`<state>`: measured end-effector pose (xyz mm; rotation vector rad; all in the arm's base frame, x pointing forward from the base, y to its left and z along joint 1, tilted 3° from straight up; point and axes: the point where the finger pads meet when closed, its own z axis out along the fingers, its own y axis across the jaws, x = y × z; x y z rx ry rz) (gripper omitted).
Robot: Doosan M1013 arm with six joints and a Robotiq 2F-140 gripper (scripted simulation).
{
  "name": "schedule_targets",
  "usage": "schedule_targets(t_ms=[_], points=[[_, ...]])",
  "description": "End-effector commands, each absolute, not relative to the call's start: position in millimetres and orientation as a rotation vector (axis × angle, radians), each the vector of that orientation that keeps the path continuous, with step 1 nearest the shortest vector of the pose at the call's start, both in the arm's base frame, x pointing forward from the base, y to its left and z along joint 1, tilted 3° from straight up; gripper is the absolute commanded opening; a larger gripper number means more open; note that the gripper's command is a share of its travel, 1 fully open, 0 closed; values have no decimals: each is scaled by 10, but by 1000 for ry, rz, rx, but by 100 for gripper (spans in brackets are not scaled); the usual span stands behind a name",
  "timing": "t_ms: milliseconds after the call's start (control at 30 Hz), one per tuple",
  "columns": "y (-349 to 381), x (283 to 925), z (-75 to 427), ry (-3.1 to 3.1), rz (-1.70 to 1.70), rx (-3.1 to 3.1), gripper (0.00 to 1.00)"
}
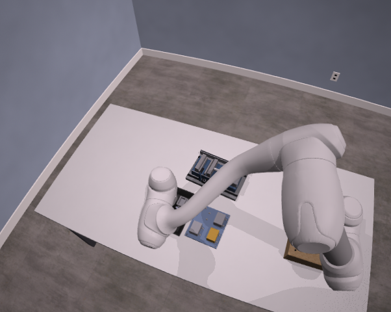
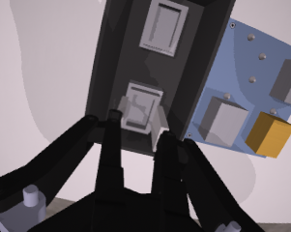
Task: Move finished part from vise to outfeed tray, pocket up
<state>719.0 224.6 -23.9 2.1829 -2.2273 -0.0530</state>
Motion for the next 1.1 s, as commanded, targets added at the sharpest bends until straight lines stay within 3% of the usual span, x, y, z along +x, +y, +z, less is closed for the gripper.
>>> schedule_targets(t_ms=[0, 1067], points=[[2267, 7149, -309, -2223, -63, 2183, 0], [2267, 7146, -383, -2223, -63, 2183, 0]])
